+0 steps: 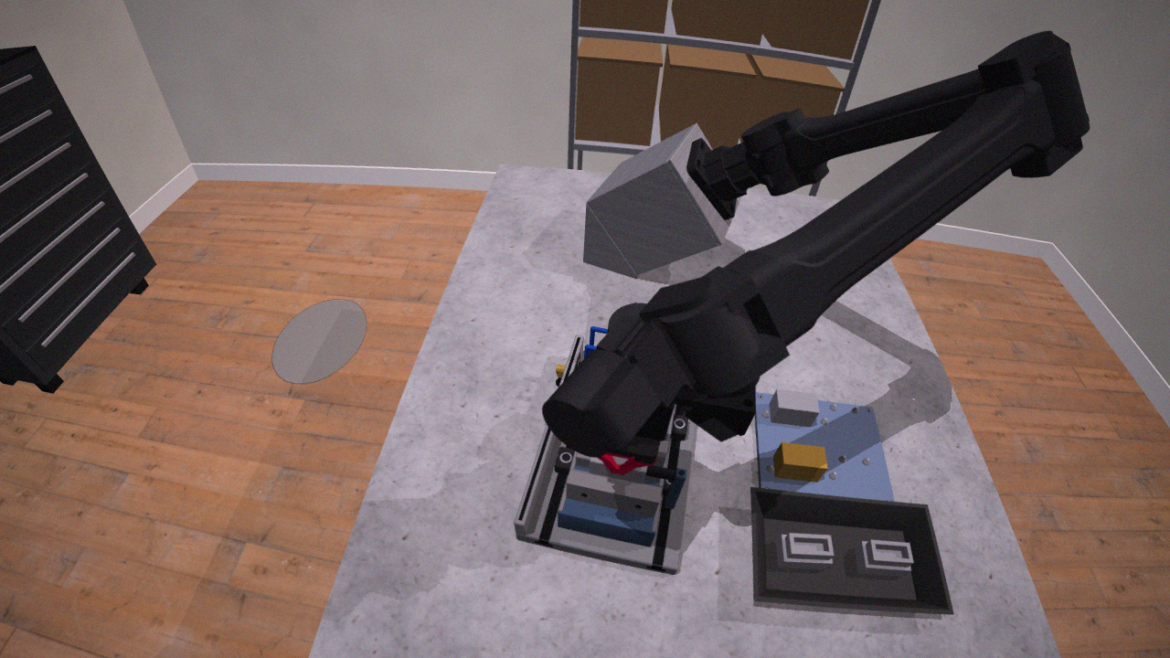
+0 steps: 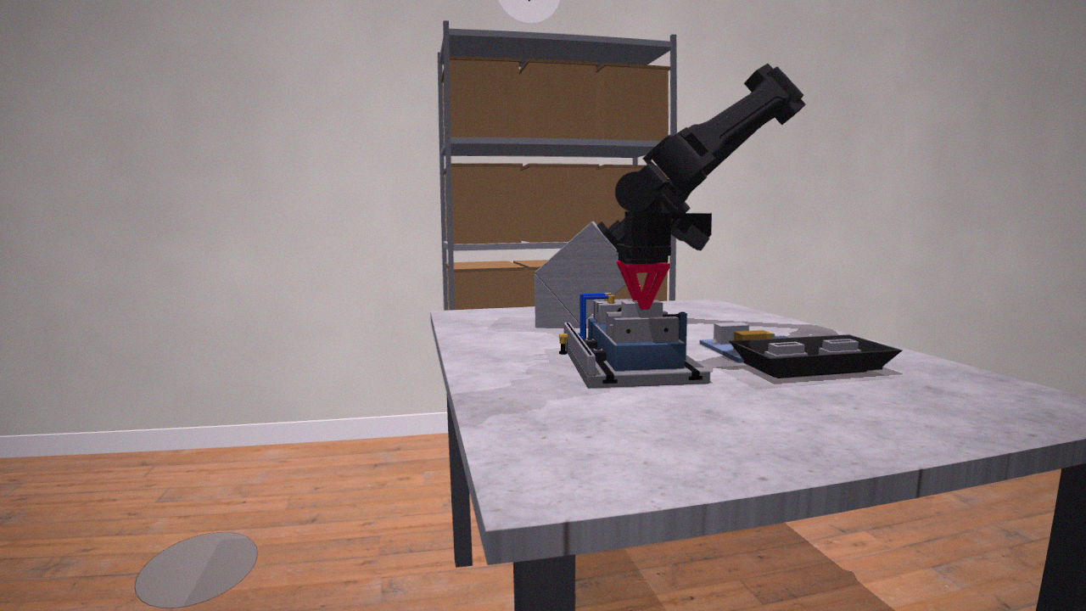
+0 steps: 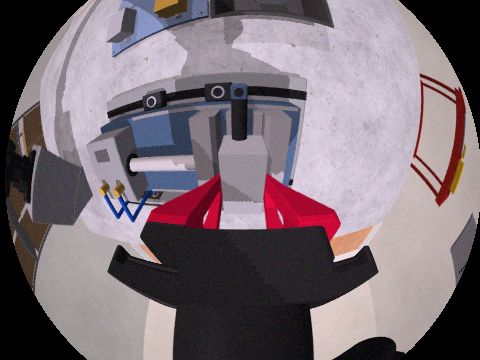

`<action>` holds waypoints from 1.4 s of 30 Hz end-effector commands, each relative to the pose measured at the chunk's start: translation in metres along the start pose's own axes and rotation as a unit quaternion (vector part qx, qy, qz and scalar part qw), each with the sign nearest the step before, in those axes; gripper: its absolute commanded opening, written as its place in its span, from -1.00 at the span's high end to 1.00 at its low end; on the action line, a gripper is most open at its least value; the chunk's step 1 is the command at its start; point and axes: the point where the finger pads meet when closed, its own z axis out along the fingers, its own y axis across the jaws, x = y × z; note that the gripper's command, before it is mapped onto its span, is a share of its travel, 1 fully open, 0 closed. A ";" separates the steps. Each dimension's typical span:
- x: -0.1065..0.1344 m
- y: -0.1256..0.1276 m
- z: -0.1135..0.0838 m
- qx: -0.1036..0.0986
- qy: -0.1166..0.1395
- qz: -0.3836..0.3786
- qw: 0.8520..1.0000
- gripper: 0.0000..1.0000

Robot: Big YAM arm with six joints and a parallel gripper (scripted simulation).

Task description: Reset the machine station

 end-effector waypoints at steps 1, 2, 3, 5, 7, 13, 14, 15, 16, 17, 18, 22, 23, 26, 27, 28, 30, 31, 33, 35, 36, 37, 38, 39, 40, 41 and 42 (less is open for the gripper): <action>-0.006 -0.007 0.004 0.003 0.000 -0.011 1.000 1.00; -0.006 -0.007 0.004 0.003 0.000 -0.011 1.000 1.00; -0.006 -0.007 0.004 0.003 0.000 -0.011 1.000 1.00; -0.006 -0.007 0.004 0.003 0.000 -0.011 1.000 1.00; -0.006 -0.007 0.004 0.003 0.000 -0.011 1.000 1.00; -0.006 -0.007 0.004 0.003 0.000 -0.011 1.000 1.00; -0.006 -0.007 0.004 0.003 0.000 -0.011 1.000 -0.28; -0.006 -0.007 0.004 0.003 0.000 -0.011 1.000 -0.28; -0.006 -0.007 0.004 0.003 0.000 -0.011 1.000 -0.28; -0.006 -0.007 0.004 0.003 0.000 -0.011 1.000 -0.28; -0.006 -0.007 0.004 0.003 0.000 -0.011 1.000 -0.28; -0.006 -0.007 0.004 0.003 0.000 -0.011 1.000 -0.28; -0.006 -0.007 0.004 0.003 0.000 -0.011 1.000 -0.28; -0.006 -0.007 0.004 0.003 0.000 -0.011 1.000 -0.28; -0.006 -0.007 0.004 0.003 0.000 -0.011 1.000 -0.28; -0.006 -0.007 0.004 0.003 0.000 -0.011 1.000 -0.28; -0.006 -0.007 0.004 0.002 0.000 -0.011 1.000 -0.28; -0.006 -0.007 0.004 0.002 0.000 -0.011 1.000 -0.28; -0.006 -0.007 0.004 0.002 0.000 -0.011 1.000 -0.28; -0.006 -0.007 0.004 0.002 0.000 -0.011 1.000 -0.28; -0.006 -0.007 0.004 0.002 0.000 -0.011 1.000 -0.28; -0.006 -0.007 0.004 0.002 0.000 -0.011 1.000 -0.28; -0.006 -0.007 0.004 0.002 0.000 -0.011 1.000 -0.28; -0.006 -0.007 0.004 0.002 0.000 -0.011 1.000 -0.28; -0.006 -0.007 0.004 0.002 0.000 -0.011 1.000 -0.28; -0.006 -0.007 0.004 0.002 0.000 -0.011 1.000 -0.28; -0.006 -0.007 0.004 0.002 0.000 -0.011 1.000 -0.28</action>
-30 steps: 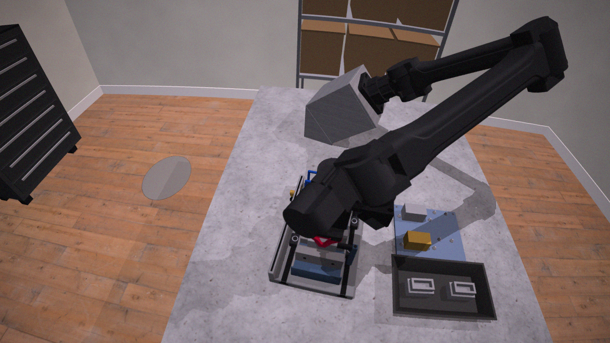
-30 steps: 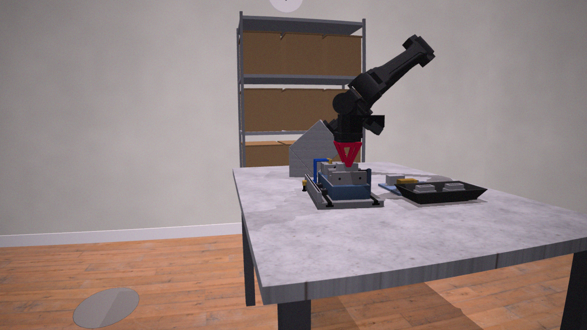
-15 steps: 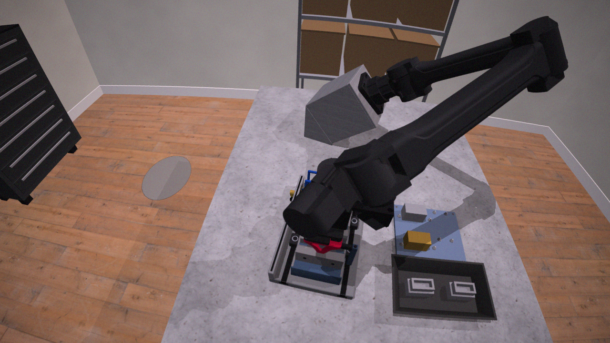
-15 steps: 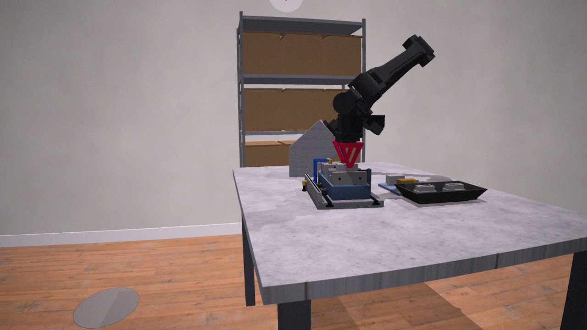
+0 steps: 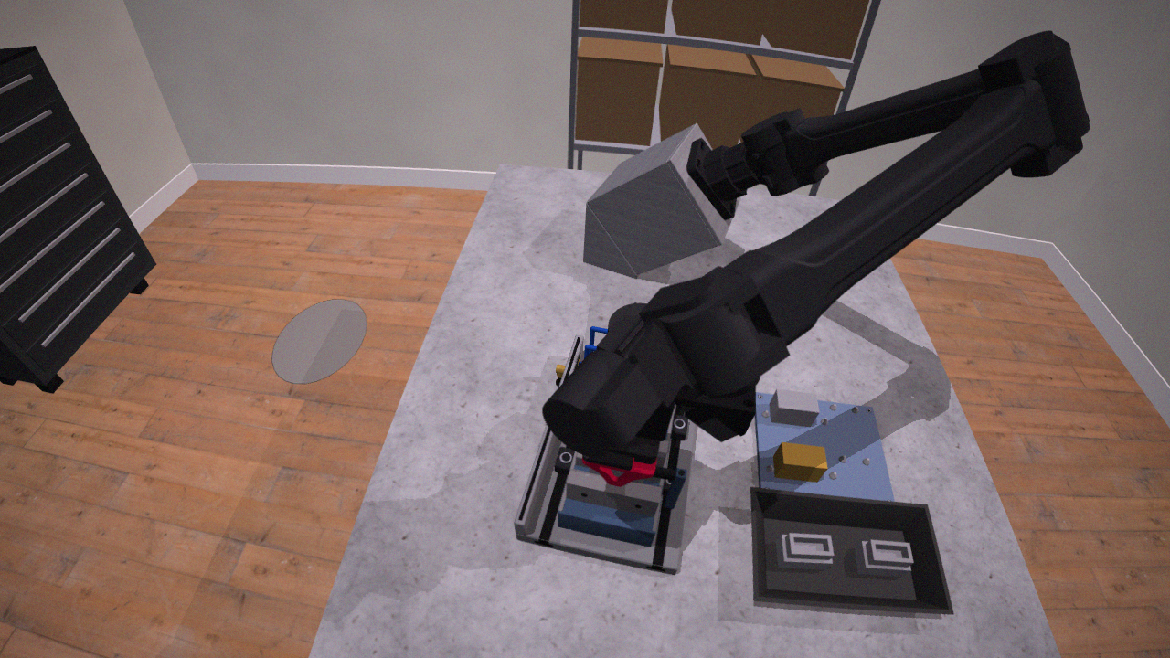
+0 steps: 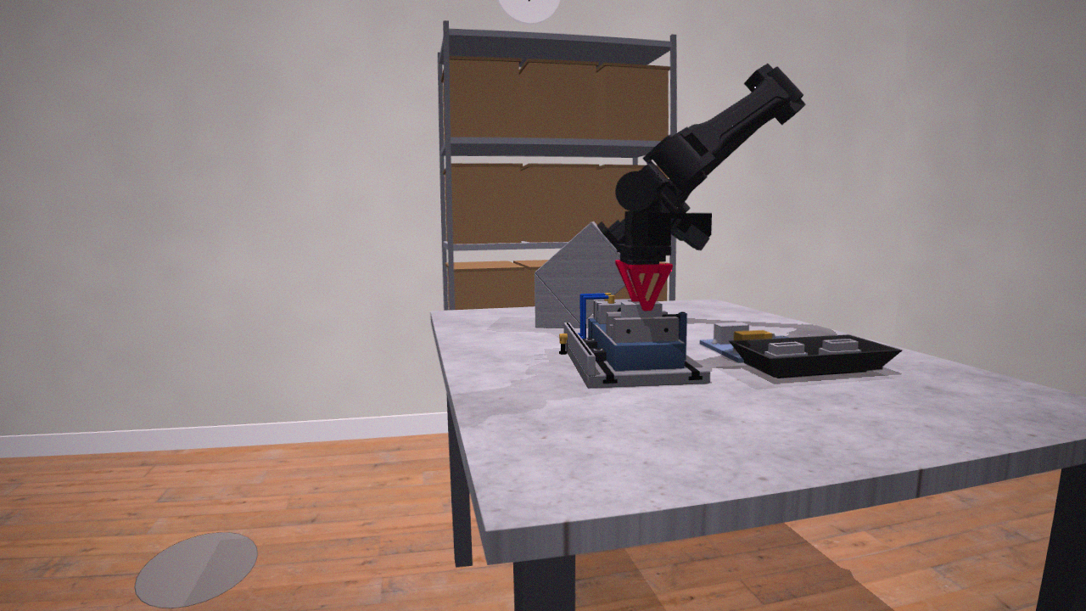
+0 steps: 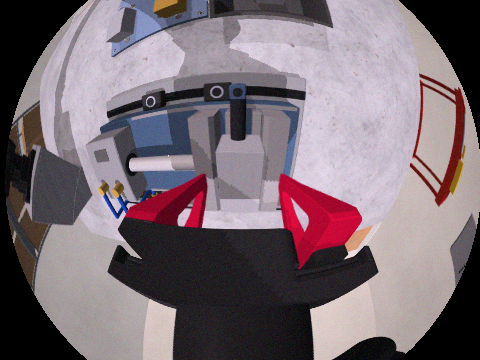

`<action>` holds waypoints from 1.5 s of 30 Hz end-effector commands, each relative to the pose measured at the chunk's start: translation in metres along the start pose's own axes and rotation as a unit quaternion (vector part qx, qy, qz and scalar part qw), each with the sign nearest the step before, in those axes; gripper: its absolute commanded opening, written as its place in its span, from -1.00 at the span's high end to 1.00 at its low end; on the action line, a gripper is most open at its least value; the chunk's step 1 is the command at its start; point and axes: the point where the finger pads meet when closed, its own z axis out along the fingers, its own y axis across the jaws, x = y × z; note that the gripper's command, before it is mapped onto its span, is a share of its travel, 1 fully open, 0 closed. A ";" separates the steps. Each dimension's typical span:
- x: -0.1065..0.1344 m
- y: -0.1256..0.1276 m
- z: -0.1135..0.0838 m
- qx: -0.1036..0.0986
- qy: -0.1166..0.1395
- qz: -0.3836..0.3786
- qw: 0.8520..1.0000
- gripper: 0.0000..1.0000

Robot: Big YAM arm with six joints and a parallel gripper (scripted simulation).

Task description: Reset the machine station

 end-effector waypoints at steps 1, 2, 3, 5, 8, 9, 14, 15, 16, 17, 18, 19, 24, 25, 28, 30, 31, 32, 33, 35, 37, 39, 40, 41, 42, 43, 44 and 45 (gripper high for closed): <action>-0.006 -0.006 0.004 0.001 0.000 -0.009 1.000 -0.28; -0.006 -0.006 0.004 0.001 0.000 -0.009 1.000 -0.28; -0.006 -0.006 0.004 0.001 0.000 -0.009 1.000 -0.28; -0.006 -0.006 0.004 0.001 0.000 -0.009 1.000 -0.28; -0.006 -0.006 0.004 0.001 0.000 -0.009 1.000 -0.28; -0.006 -0.006 0.003 0.001 0.000 -0.009 1.000 -0.28; -0.005 -0.007 -0.002 0.003 0.000 -0.009 1.000 -0.28; -0.005 -0.008 -0.005 0.005 0.001 -0.010 1.000 -0.28; -0.004 -0.009 -0.009 0.007 0.002 -0.010 1.000 -0.28; -0.004 -0.011 -0.013 0.010 0.002 -0.011 1.000 -0.28; -0.004 -0.012 -0.017 0.012 0.003 -0.011 1.000 -0.28; -0.003 -0.013 -0.020 0.013 0.004 -0.012 1.000 -0.28; -0.002 -0.015 -0.038 0.019 0.006 -0.013 1.000 -0.28; -0.002 -0.016 -0.041 0.019 0.007 -0.013 1.000 -0.28; -0.002 -0.016 -0.052 0.020 0.008 -0.014 1.000 -0.28; -0.002 -0.016 -0.055 0.021 0.008 -0.014 1.000 -0.28; -0.002 -0.016 -0.055 0.021 0.008 -0.014 1.000 -0.28; 0.000 -0.015 -0.057 0.019 0.007 -0.012 1.000 -0.28; 0.001 -0.015 -0.059 0.018 0.007 -0.011 1.000 -0.28; 0.004 -0.014 -0.063 0.017 0.006 -0.008 1.000 -0.28; 0.005 -0.013 -0.068 0.016 0.006 -0.007 1.000 -0.28; 0.004 -0.014 -0.074 0.017 0.007 -0.008 1.000 -0.28; 0.003 -0.014 -0.077 0.018 0.007 -0.009 1.000 -0.28; 0.002 -0.014 -0.080 0.019 0.008 -0.010 1.000 -0.28; 0.002 -0.015 -0.083 0.019 0.008 -0.011 1.000 -0.28; 0.001 -0.015 -0.085 0.020 0.008 -0.012 1.000 -0.28; 0.001 -0.015 -0.087 0.020 0.009 -0.012 1.000 -0.28; 0.000 -0.015 -0.089 0.021 0.009 -0.013 1.000 -0.28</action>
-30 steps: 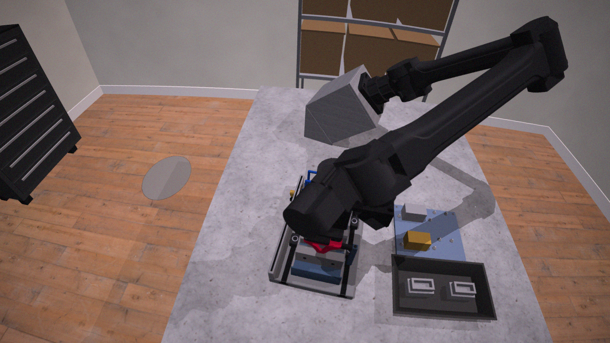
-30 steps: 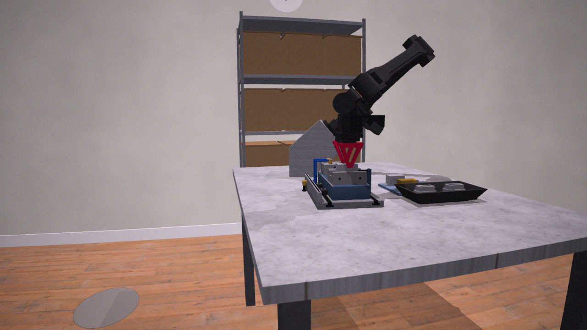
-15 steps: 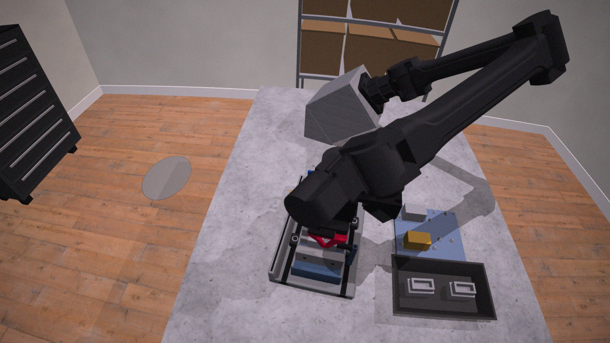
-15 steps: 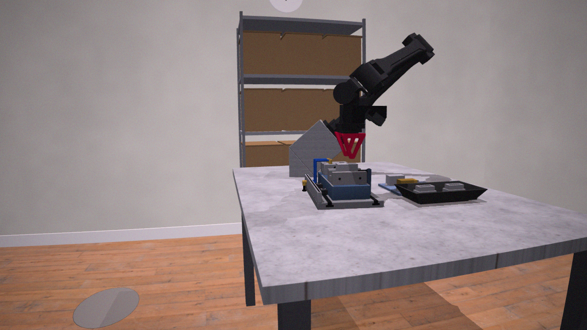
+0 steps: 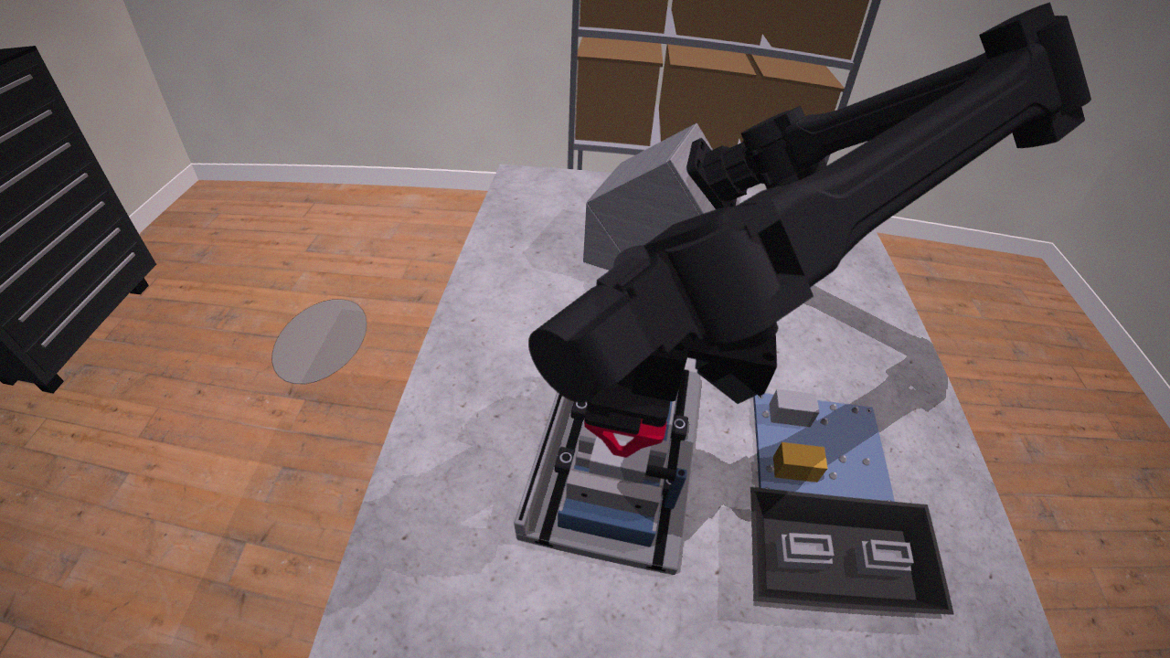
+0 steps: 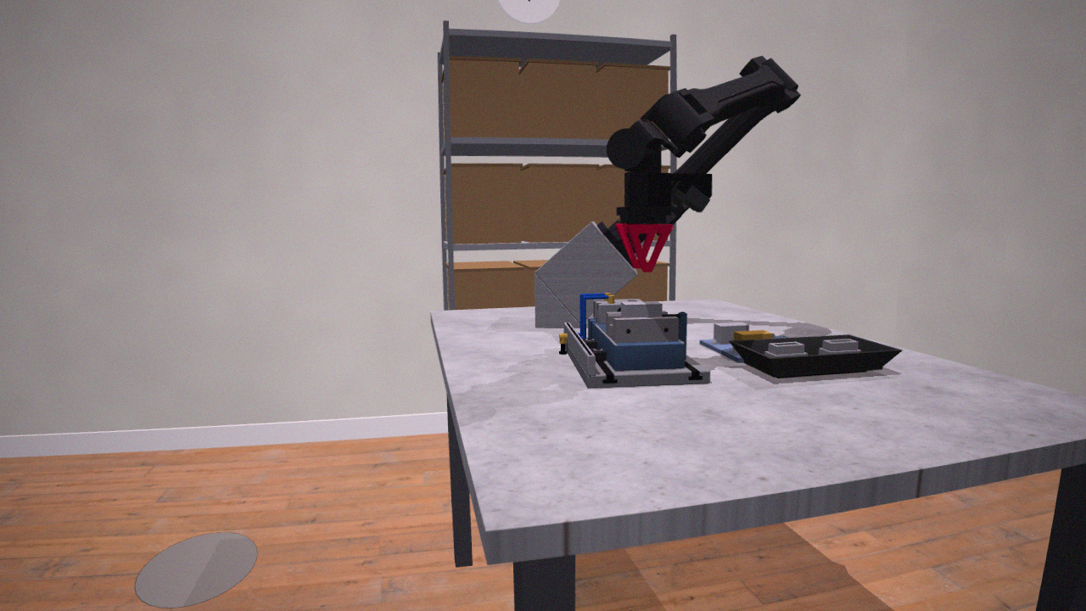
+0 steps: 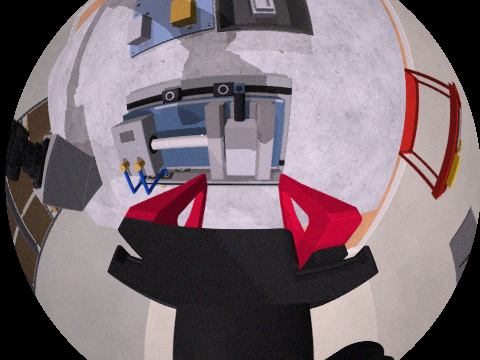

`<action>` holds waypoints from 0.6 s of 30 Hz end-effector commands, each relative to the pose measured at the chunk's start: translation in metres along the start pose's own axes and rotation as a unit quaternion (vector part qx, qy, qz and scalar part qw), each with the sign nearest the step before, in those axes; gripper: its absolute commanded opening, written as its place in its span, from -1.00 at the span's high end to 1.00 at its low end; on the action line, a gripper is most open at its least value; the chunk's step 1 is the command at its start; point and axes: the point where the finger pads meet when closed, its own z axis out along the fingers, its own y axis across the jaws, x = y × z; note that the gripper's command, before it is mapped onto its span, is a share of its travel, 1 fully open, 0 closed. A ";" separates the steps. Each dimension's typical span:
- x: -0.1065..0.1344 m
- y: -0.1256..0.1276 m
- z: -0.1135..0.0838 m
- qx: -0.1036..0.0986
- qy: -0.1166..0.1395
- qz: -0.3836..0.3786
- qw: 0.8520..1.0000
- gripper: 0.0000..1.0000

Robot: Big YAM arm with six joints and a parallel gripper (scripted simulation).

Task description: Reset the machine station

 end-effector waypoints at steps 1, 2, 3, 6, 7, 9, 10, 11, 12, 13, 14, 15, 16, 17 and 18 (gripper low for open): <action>-0.001 -0.015 -0.030 0.022 0.010 -0.017 1.000 -0.28; -0.001 -0.015 -0.030 0.022 0.010 -0.017 1.000 -0.28; -0.001 -0.015 -0.030 0.022 0.010 -0.017 1.000 -0.28; 0.001 -0.014 -0.029 0.019 0.008 -0.015 1.000 -0.28; 0.002 -0.012 -0.028 0.017 0.007 -0.013 1.000 -0.28; 0.003 -0.009 -0.026 0.014 0.006 -0.009 1.000 -0.28; 0.004 -0.008 -0.025 0.013 0.005 -0.007 1.000 -0.28; 0.005 -0.007 -0.024 0.012 0.004 -0.006 1.000 -0.28; 0.005 -0.006 -0.023 0.011 0.004 -0.005 1.000 1.00; 0.006 -0.006 -0.023 0.011 0.004 -0.004 1.000 1.00; 0.006 -0.005 -0.022 0.010 0.003 -0.004 1.000 1.00; 0.006 -0.005 -0.022 0.010 0.003 -0.003 1.000 1.00; 0.006 -0.004 -0.021 0.010 0.003 -0.002 1.000 1.00; 0.007 -0.004 -0.021 0.009 0.003 -0.001 1.000 1.00; 0.007 -0.004 -0.021 0.009 0.003 0.000 1.000 1.00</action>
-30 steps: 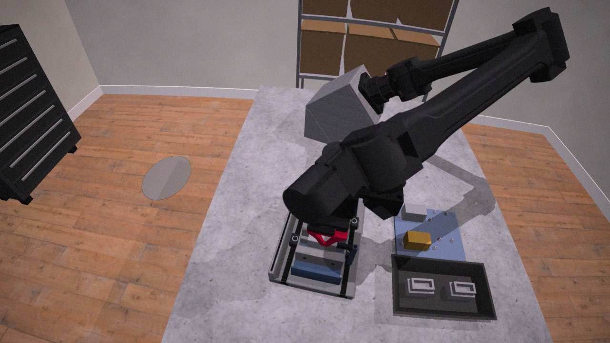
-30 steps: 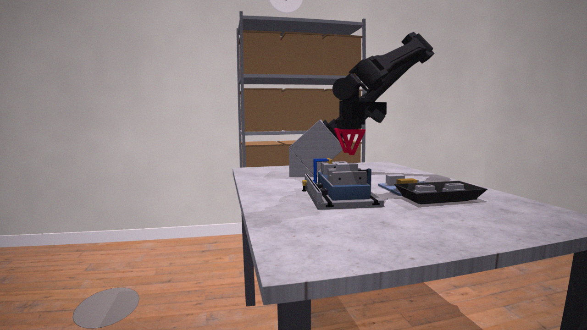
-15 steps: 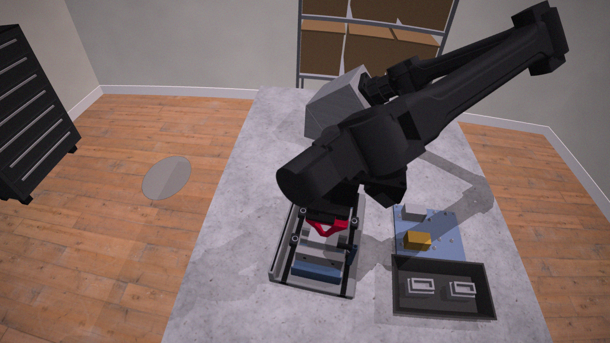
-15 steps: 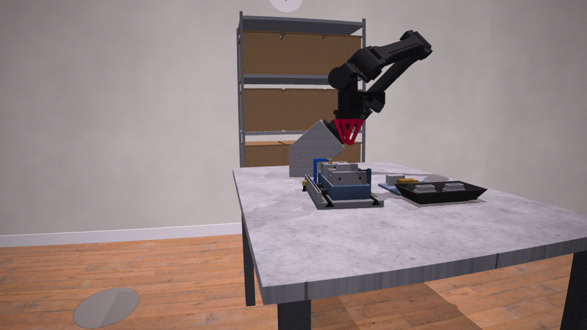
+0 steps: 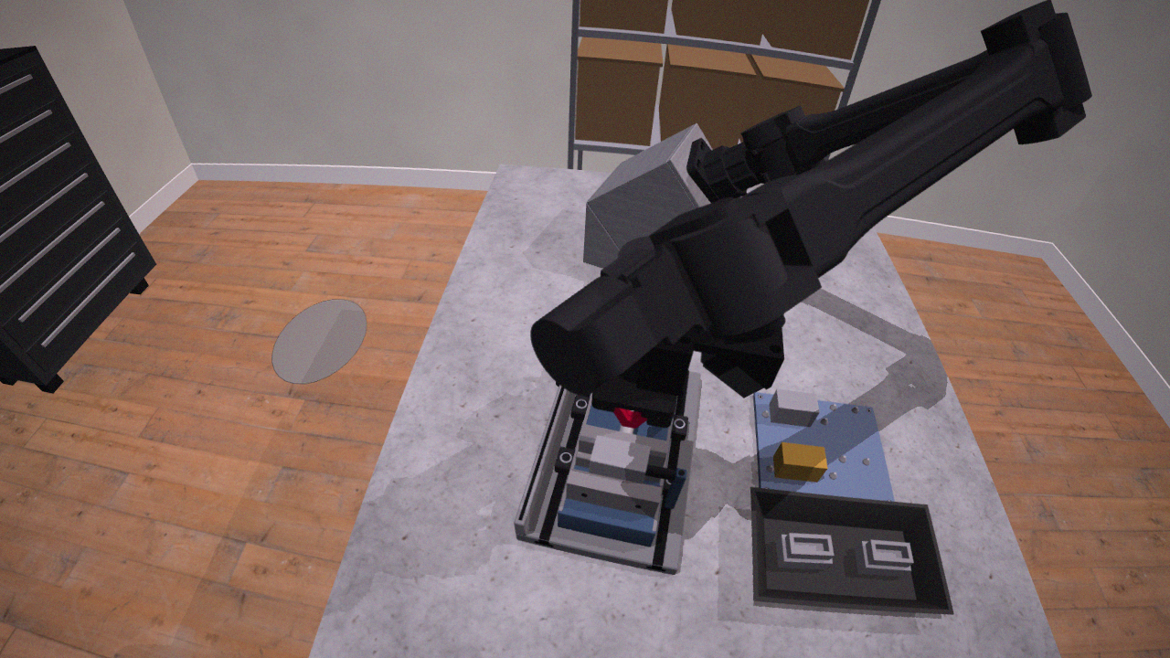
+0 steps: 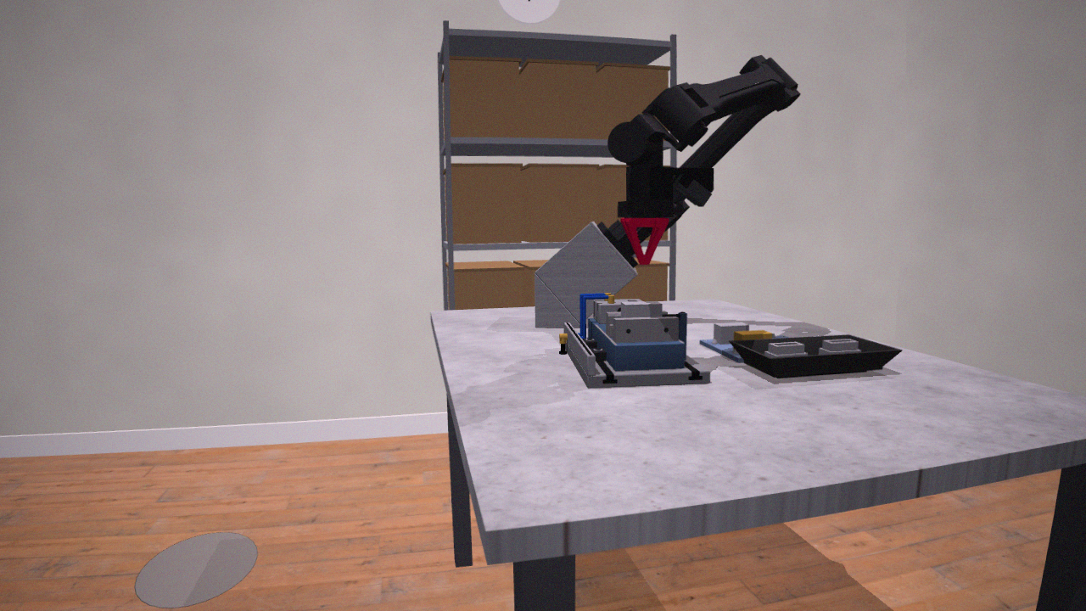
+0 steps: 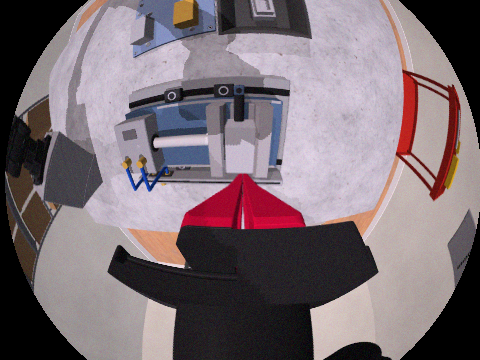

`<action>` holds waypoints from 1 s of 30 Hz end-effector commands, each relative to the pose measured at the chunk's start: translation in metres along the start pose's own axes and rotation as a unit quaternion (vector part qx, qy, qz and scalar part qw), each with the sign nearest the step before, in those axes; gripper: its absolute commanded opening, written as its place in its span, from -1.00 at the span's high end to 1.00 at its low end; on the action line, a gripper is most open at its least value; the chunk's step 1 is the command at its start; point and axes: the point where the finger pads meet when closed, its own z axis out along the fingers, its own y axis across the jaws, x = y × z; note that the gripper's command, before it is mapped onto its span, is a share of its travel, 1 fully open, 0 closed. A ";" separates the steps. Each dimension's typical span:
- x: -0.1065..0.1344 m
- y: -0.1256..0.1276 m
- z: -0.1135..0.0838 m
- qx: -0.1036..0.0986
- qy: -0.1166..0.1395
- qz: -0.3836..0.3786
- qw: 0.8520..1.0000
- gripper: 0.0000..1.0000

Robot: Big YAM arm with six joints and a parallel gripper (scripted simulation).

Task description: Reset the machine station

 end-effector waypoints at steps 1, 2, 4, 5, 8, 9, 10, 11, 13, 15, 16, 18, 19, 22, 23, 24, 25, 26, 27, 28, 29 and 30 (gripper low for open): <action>0.009 -0.002 -0.012 0.008 0.003 0.006 1.000 1.00; 0.009 -0.002 -0.012 0.008 0.003 0.006 1.000 1.00; 0.010 -0.002 -0.011 0.008 0.003 0.007 1.000 1.00; 0.010 -0.002 -0.011 0.007 0.003 0.008 1.000 1.00; 0.010 -0.001 -0.011 0.007 0.002 0.009 1.000 1.00; 0.010 -0.001 -0.011 0.007 0.002 0.009 1.000 1.00; 0.010 -0.001 -0.011 0.007 0.002 0.009 1.000 1.00; 0.010 -0.001 -0.011 0.007 0.002 0.009 1.000 1.00; 0.010 -0.001 -0.011 0.007 0.002 0.009 1.000 1.00; 0.010 -0.001 -0.011 0.007 0.002 0.010 1.000 1.00; 0.010 -0.001 -0.011 0.007 0.002 0.010 1.000 1.00; 0.010 -0.001 -0.011 0.007 0.002 0.010 1.000 1.00; 0.010 -0.001 -0.011 0.007 0.002 0.010 1.000 1.00; 0.010 -0.001 -0.011 0.007 0.002 0.010 1.000 1.00; 0.010 -0.001 -0.011 0.007 0.002 0.010 1.000 1.00; 0.010 -0.001 -0.011 0.007 0.002 0.010 1.000 1.00; 0.010 -0.001 -0.011 0.007 0.002 0.010 1.000 1.00; 0.010 -0.001 -0.011 0.007 0.002 0.010 1.000 1.00; 0.010 -0.001 -0.010 0.007 0.002 0.010 1.000 1.00; 0.010 -0.001 -0.010 0.007 0.002 0.010 1.000 1.00; 0.010 -0.001 -0.010 0.007 0.002 0.011 1.000 1.00; 0.010 -0.001 -0.010 0.007 0.002 0.012 1.000 1.00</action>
